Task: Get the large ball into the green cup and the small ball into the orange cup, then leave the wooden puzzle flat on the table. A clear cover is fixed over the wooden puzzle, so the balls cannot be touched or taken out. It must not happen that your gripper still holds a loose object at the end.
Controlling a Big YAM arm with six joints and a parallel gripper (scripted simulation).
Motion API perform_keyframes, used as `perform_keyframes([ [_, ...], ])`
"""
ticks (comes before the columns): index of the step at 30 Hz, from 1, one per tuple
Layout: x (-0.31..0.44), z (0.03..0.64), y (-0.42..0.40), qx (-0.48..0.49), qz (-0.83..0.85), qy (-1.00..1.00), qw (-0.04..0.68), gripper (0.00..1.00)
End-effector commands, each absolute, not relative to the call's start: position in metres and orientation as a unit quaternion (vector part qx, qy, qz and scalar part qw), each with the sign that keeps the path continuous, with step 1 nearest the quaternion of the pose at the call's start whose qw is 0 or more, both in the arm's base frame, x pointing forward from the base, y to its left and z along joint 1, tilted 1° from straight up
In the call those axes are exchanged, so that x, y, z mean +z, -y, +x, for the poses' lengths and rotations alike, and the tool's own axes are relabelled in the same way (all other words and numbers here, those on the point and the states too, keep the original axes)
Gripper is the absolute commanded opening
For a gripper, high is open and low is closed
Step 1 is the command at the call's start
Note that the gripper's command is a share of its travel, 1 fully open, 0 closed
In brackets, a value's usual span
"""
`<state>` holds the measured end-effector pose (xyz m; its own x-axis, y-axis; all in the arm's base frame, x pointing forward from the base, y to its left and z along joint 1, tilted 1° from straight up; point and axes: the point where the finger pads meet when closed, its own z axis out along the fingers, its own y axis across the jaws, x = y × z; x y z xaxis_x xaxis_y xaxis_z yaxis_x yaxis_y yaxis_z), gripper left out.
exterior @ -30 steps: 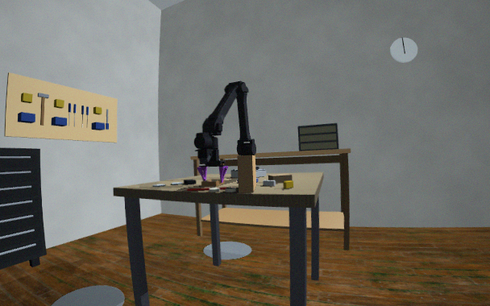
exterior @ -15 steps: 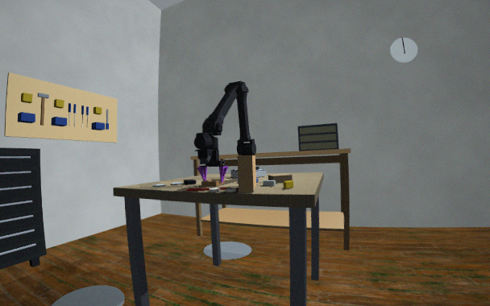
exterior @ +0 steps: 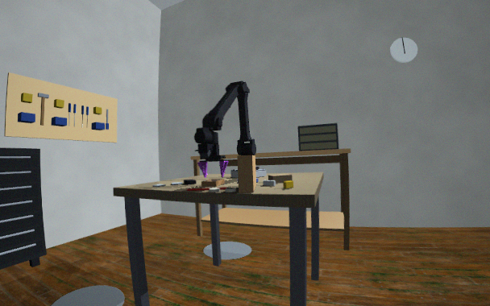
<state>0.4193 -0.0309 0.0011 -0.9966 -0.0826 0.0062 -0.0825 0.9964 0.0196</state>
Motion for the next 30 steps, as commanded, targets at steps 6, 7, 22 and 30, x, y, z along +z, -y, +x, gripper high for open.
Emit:
perform_keyframes([
  [6, 0.057, 0.45, 0.034, -0.005, 0.043, 0.998, -0.044, 0.86],
  [7, 0.061, 0.449, 0.034, -0.005, 0.043, 0.998, -0.044, 0.86],
  [22, 0.079, 0.438, 0.036, -0.006, 0.042, 0.999, -0.033, 0.86],
  [30, 0.084, 0.444, 0.036, -0.005, 0.042, 0.998, -0.042, 0.86],
])
